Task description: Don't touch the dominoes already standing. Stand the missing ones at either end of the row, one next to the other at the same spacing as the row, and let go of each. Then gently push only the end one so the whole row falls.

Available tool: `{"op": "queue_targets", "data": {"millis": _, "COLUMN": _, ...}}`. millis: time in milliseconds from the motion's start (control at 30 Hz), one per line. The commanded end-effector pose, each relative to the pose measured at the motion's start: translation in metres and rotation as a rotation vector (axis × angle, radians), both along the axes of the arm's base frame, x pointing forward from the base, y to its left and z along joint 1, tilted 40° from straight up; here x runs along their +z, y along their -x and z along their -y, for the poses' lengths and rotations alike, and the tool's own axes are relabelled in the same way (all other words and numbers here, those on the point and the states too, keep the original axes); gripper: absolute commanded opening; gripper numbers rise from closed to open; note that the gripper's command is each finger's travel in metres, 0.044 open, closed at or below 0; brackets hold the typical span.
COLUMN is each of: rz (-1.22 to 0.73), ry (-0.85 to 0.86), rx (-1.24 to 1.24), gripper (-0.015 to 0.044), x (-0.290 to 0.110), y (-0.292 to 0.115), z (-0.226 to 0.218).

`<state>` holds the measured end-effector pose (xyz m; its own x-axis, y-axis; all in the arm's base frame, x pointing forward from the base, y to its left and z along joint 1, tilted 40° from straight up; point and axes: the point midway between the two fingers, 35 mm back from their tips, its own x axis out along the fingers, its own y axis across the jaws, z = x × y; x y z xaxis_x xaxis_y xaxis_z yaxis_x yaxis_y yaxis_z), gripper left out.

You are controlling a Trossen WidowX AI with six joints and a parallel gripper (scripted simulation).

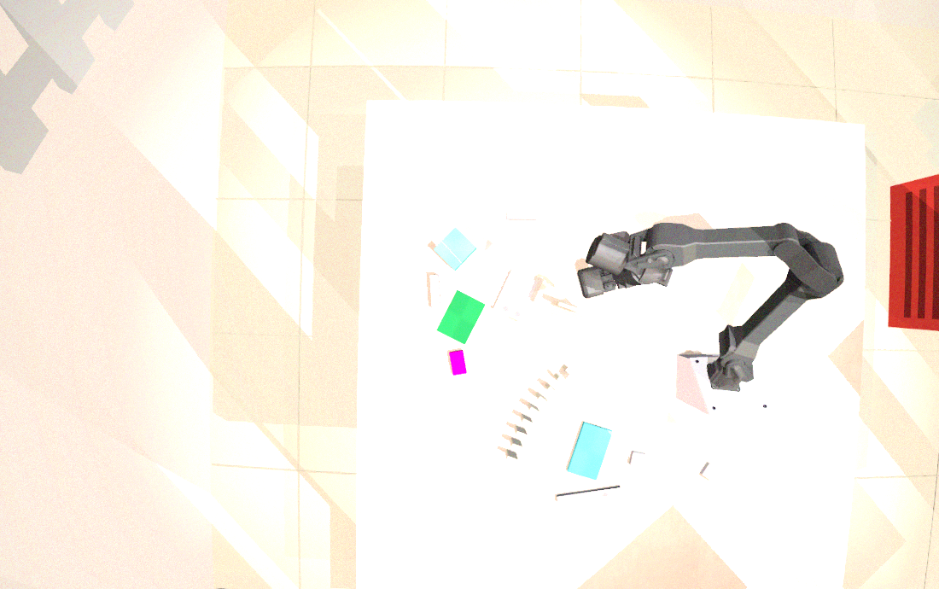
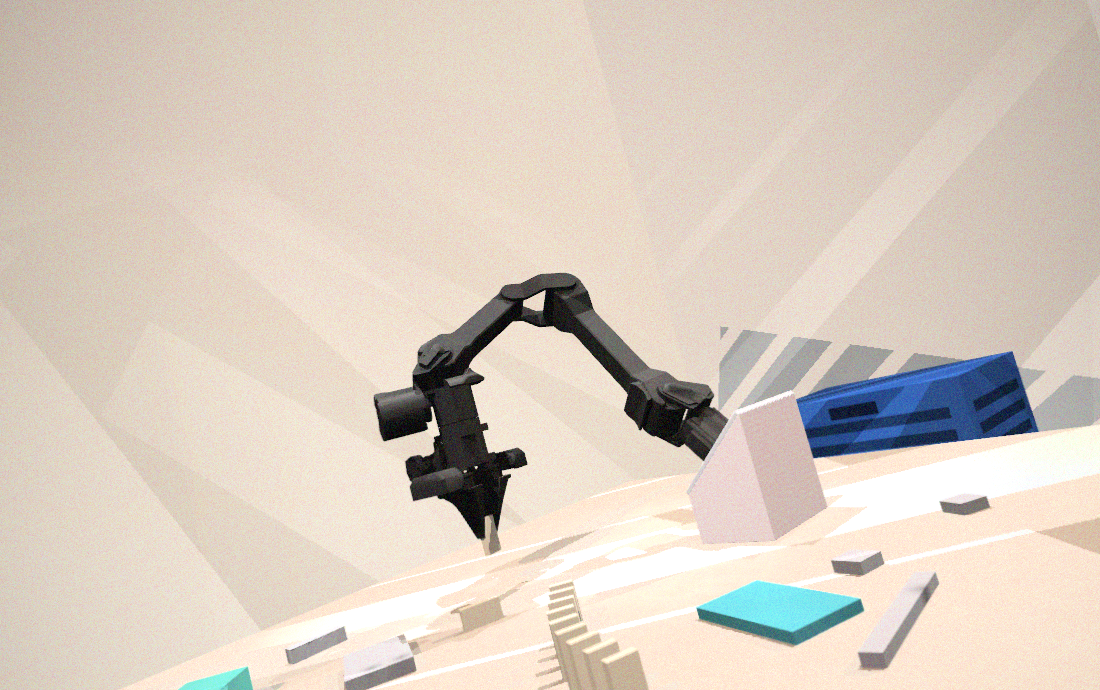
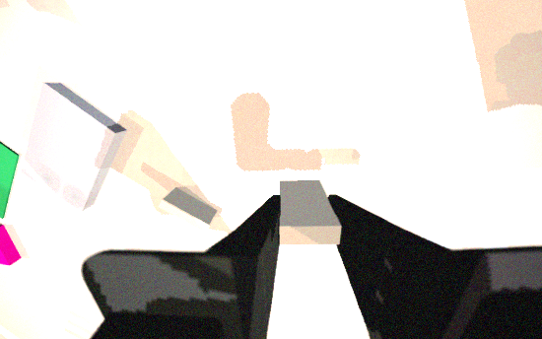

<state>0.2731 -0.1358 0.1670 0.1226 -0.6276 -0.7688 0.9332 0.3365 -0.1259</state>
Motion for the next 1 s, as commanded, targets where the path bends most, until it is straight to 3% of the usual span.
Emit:
{"op": "queue_targets", "data": {"millis": 0, "rz": 0.008, "ry": 0.009, "rx": -0.012, "gripper": 0.0107, "x": 0.035, "y": 0.007, "z": -0.021}}
{"op": "queue_targets", "data": {"millis": 100, "rz": 0.002, "ry": 0.019, "rx": -0.017, "gripper": 0.0107, "x": 0.064, "y": 0.019, "z": -0.039}}
{"op": "queue_targets", "data": {"millis": 333, "rz": -0.057, "ry": 0.025, "rx": 0.056, "gripper": 0.0107, "x": 0.060, "y": 0.014, "z": -0.047}}
{"op": "queue_targets", "data": {"millis": 667, "rz": -0.889, "ry": 0.152, "rx": 1.112, "gripper": 0.0107, "x": -0.027, "y": -0.035, "z": -0.160}}
{"op": "queue_targets", "data": {"millis": 867, "rz": -1.282, "ry": 0.237, "rx": 1.560, "gripper": 0.0107, "x": -0.066, "y": -0.034, "z": -0.207}}
{"op": "queue_targets", "data": {"millis": 967, "rz": -1.333, "ry": 0.248, "rx": 1.617, "gripper": 0.0107, "x": -0.071, "y": -0.033, "z": -0.213}}
